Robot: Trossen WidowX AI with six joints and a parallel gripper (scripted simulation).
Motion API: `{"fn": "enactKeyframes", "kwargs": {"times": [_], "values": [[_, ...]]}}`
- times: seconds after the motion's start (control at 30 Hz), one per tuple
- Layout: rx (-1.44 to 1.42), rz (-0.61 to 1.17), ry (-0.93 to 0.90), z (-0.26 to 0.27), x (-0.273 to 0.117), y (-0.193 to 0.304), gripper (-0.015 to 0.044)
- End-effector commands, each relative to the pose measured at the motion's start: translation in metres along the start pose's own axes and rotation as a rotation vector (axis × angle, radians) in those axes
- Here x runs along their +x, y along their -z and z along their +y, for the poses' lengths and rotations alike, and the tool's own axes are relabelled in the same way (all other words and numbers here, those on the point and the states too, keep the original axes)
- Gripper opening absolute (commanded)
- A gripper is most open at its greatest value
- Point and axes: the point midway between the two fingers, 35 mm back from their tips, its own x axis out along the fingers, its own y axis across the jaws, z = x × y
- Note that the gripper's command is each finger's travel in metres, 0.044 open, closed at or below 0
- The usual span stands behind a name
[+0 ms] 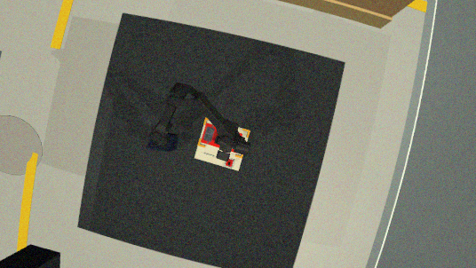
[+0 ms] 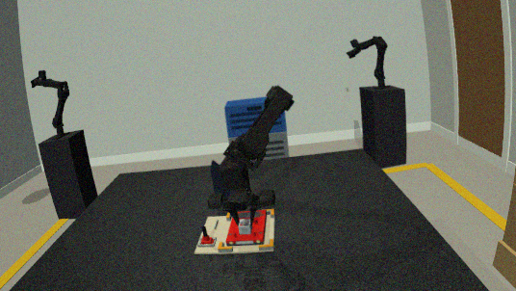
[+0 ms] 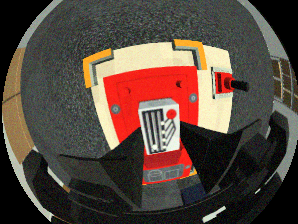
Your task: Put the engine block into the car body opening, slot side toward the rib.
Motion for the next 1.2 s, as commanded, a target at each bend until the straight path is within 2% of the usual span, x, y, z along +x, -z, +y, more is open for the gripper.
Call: {"fn": "enactKeyframes", "kwargs": {"times": [0.0,0.2,0.57,0.93,1.03,1.17], "values": [[0.005,0.000,-0.005,0.000,0.002,0.001,0.0158],[0.005,0.000,-0.005,0.000,0.003,0.001,0.0158],[0.000,0.000,0.000,0.000,0.002,0.000,0.0440],[0.000,0.000,0.000,0.000,0.002,0.000,0.0440],[0.005,0.000,-0.004,-0.001,-0.012,0.000,0.0440],[0.005,0.000,-0.004,-0.001,-0.012,0.000,0.0440]]}}
